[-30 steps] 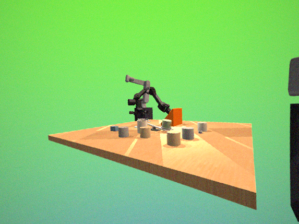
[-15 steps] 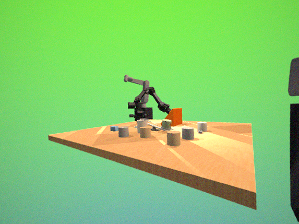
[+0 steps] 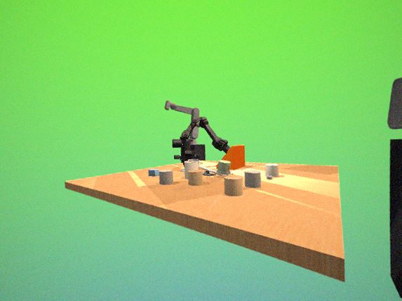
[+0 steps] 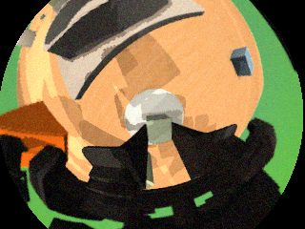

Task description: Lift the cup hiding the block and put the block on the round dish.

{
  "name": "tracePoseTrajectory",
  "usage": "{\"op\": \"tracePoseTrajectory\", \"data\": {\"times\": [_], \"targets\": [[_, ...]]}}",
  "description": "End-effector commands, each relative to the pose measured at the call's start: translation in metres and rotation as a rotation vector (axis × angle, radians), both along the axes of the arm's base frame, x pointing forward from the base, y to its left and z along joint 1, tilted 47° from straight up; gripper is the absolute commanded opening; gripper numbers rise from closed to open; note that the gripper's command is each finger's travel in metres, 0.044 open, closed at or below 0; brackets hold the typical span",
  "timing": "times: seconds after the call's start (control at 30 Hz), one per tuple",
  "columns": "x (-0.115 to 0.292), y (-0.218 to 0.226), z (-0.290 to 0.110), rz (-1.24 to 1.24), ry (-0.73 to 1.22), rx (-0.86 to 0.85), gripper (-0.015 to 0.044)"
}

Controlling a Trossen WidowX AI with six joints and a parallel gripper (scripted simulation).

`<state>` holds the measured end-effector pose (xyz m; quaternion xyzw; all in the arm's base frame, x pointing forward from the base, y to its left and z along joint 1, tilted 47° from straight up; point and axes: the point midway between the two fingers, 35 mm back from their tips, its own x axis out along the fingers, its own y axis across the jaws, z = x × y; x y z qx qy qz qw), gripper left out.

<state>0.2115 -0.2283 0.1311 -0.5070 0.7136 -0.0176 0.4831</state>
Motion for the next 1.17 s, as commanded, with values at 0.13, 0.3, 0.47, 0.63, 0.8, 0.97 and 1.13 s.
{"op": "tracePoseTrajectory", "data": {"times": [0.13, 0.3, 0.47, 0.63, 0.8, 0.97, 1.13], "targets": [[0.000, 0.000, 0.000, -0.002, -0.002, -0.001, 0.0289], [0.000, 0.002, 0.002, -0.002, -0.002, 0.000, 0.0420], [0.002, 0.042, 0.036, 0.003, 0.002, 0.008, 0.0440], [0.002, 0.043, 0.038, 0.004, 0.002, 0.008, 0.0440], [0.006, 0.075, 0.065, 0.011, 0.003, 0.014, 0.0440], [0.006, 0.077, 0.067, 0.012, 0.003, 0.014, 0.0440], [0.006, 0.077, 0.067, 0.012, 0.003, 0.014, 0.0440]]}}
